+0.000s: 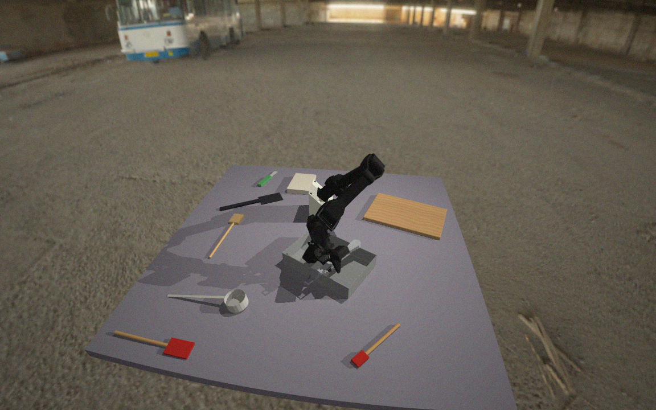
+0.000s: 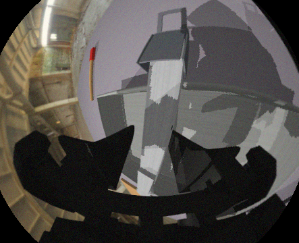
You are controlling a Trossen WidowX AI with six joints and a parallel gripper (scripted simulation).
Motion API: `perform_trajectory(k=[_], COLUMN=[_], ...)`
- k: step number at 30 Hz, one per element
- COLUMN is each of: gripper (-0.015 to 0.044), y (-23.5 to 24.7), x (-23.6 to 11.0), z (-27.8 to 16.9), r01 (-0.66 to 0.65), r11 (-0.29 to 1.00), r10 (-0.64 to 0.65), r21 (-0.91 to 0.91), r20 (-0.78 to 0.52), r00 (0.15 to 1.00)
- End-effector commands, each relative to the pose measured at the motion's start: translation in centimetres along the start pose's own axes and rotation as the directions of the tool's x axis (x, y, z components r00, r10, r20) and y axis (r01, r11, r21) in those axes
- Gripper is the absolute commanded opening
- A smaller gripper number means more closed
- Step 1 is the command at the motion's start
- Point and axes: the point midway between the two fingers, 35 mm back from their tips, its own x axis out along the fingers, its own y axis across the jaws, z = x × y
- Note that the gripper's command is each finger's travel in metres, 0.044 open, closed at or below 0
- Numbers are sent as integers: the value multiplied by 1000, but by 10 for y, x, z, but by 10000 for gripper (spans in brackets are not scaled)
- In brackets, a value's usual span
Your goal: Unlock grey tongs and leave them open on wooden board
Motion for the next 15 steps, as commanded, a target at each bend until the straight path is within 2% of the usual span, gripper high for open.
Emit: perform_trajectory(k=[1, 2, 13, 15], gripper=[129, 103, 29, -23], y=[0, 0, 0, 0], x=[0, 0, 0, 0], z=[0, 0, 0, 0], r01=[1, 1, 1, 1], r11=[1000, 1000, 1000, 1000], r10=[-1, -1, -1, -1], r21=[-2, -2, -2, -2], r20=[-1, -1, -1, -1], r00=[1000, 1000, 1000, 1000])
